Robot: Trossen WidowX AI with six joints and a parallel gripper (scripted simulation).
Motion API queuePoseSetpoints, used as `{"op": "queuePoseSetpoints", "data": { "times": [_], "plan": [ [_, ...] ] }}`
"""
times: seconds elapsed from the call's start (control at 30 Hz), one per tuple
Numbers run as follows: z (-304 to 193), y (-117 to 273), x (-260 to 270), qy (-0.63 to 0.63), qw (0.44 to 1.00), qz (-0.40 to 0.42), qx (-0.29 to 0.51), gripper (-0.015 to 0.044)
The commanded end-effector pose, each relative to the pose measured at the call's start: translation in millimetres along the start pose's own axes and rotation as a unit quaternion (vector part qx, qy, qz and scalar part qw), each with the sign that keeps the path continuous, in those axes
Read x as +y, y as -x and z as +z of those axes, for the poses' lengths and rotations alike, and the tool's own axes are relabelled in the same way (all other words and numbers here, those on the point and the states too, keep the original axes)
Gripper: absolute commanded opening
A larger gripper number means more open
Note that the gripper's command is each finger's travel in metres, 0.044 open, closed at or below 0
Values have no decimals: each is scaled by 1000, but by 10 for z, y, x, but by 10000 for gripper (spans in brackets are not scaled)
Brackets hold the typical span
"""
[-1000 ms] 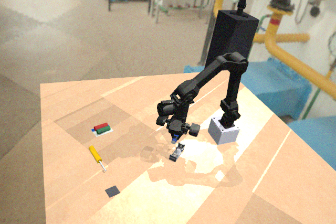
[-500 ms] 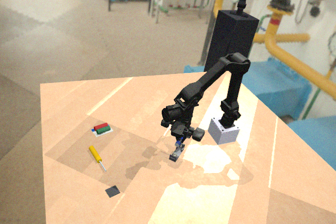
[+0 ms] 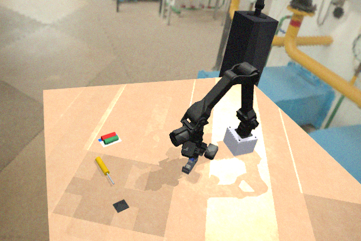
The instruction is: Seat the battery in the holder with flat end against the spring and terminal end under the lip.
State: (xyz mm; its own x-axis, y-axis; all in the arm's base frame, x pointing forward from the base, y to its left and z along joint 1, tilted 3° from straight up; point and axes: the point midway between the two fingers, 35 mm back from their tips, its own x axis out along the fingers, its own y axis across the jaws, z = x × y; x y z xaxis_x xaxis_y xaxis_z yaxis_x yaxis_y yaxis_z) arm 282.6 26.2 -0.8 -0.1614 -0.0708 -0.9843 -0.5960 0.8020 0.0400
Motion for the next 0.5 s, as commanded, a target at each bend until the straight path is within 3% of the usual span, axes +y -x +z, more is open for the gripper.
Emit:
{"op": "queuePoseSetpoints", "data": {
  "times": [0.0, 0.47],
  "plan": [
    [13, -24, -18, -2, 1000, -1, 13, 73],
    [65, -72, -20, -4, 998, 3, 58, 73]
  ]
}}
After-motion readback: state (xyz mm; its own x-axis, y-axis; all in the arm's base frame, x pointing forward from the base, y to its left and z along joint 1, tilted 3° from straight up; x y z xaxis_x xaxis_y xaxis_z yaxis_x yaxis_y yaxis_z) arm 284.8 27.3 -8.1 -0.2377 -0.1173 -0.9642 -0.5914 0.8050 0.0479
